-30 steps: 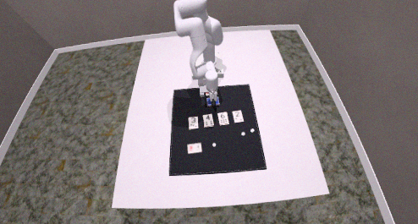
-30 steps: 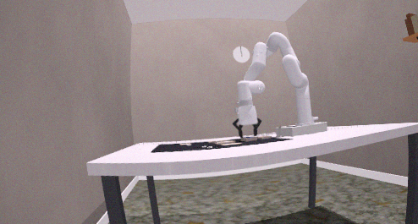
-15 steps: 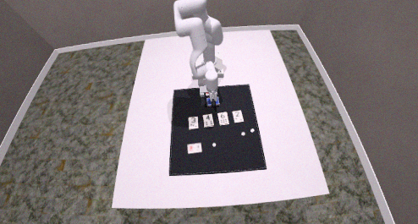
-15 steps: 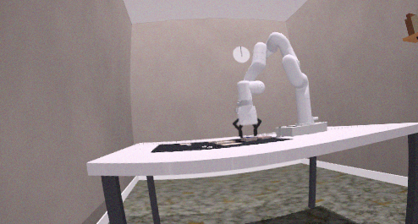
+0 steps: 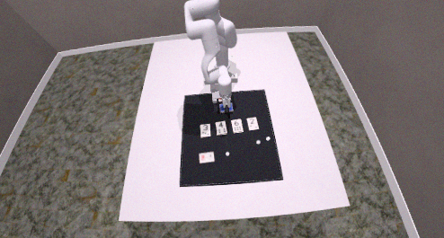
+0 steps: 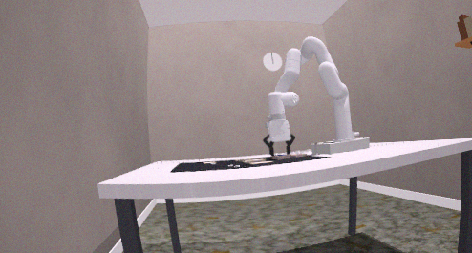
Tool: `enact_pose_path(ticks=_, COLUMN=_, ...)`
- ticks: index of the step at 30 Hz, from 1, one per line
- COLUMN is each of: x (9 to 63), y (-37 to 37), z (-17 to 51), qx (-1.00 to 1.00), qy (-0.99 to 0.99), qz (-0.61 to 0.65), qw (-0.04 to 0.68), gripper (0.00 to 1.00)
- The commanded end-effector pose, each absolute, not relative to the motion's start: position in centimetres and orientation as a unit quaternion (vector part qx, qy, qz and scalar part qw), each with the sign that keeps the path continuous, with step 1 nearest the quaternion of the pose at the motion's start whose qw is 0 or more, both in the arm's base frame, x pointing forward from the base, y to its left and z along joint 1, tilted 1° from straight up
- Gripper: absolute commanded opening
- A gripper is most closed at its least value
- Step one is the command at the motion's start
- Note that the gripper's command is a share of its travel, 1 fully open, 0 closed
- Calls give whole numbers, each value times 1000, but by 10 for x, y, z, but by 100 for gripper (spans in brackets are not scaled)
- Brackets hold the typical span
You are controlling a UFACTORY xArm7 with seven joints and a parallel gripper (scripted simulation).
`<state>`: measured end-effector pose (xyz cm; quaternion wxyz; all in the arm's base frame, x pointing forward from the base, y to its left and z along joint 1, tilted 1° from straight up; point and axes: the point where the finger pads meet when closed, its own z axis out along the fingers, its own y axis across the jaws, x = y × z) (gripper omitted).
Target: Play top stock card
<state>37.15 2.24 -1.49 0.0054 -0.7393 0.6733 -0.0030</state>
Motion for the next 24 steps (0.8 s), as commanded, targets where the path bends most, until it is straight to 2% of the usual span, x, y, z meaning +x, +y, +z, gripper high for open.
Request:
enact_pose_path(ticks=1, x=373, y=22, z=-14, qx=-739, qy=673, qz=-4, qw=6, gripper=87)
enact_pose_path(ticks=10, x=373, y=22, z=-14, qx=-739, qy=673, qz=-4, qw=6, gripper=87)
enact_pose_path(ticks=11, x=373, y=22, z=-14, qx=-739, qy=673, qz=-4, qw=6, gripper=75)
enact_pose_path(ticks=24, x=373, y=22, z=-14, qx=-739, qy=673, qz=-4, qw=6, gripper=75)
